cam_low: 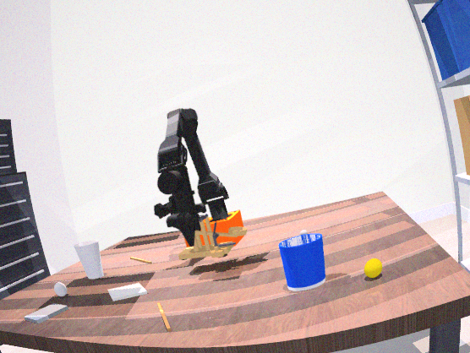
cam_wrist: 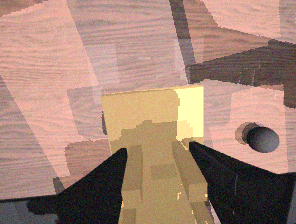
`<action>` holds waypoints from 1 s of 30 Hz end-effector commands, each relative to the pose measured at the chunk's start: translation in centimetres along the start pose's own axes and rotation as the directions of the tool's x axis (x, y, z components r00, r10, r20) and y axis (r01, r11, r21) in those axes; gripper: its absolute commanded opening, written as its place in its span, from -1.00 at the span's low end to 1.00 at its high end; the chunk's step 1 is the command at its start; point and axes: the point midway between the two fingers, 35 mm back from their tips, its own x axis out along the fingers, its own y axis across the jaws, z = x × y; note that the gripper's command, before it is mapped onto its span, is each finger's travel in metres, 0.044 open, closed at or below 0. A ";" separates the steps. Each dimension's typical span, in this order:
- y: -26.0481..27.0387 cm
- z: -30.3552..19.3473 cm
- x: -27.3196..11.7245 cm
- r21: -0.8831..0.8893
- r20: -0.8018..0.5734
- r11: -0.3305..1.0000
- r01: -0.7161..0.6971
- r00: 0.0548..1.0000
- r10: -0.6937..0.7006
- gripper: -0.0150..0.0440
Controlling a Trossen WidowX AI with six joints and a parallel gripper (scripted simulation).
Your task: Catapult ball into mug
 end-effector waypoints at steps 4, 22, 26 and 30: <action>0.5 -7.5 -0.5 -0.225 -0.012 0.974 -0.018 1.000 0.016 -0.49; 0.3 -15.0 0.2 -0.431 -0.015 0.902 -0.022 1.000 0.017 -0.49; 0.3 -15.0 0.8 -0.431 -0.015 0.902 -0.022 1.000 0.017 -0.49; 0.4 -15.0 1.5 -0.431 -0.015 0.902 -0.022 1.000 0.017 -0.49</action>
